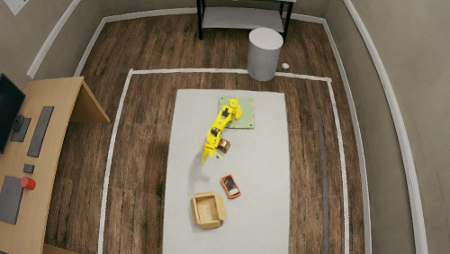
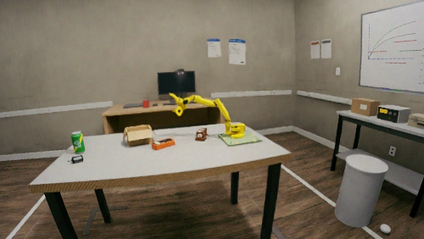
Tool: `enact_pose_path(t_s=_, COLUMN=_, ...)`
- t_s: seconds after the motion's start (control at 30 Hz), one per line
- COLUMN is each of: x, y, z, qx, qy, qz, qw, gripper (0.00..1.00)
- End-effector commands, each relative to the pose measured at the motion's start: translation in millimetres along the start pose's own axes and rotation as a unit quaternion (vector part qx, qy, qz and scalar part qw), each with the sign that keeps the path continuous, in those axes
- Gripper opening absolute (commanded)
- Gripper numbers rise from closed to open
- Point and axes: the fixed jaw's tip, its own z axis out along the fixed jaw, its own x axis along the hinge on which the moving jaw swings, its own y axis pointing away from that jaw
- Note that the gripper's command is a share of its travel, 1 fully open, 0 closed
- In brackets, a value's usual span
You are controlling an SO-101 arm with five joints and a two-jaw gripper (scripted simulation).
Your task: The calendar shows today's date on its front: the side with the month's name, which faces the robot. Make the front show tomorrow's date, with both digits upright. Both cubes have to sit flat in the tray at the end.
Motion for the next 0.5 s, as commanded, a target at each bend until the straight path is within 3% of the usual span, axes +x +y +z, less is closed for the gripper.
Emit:
enact_pose_path(t_s=0.0, x=-7.0, y=5.5, z=-13.5, qx=-0.017, qy=-0.014, qz=-0.026, qw=0.999, gripper=0.85)
enact_pose_path(t_s=0.23, x=-33.4, y=47.7, z=-62.1, qx=-0.125, qy=-0.098, qz=-0.138, qw=0.978, gripper=0.66)
enact_pose_path(t_s=0.47, x=-61.5, y=103.9, z=-119.1, qx=-0.217, qy=-0.203, qz=-0.247, qw=0.922, gripper=0.47)
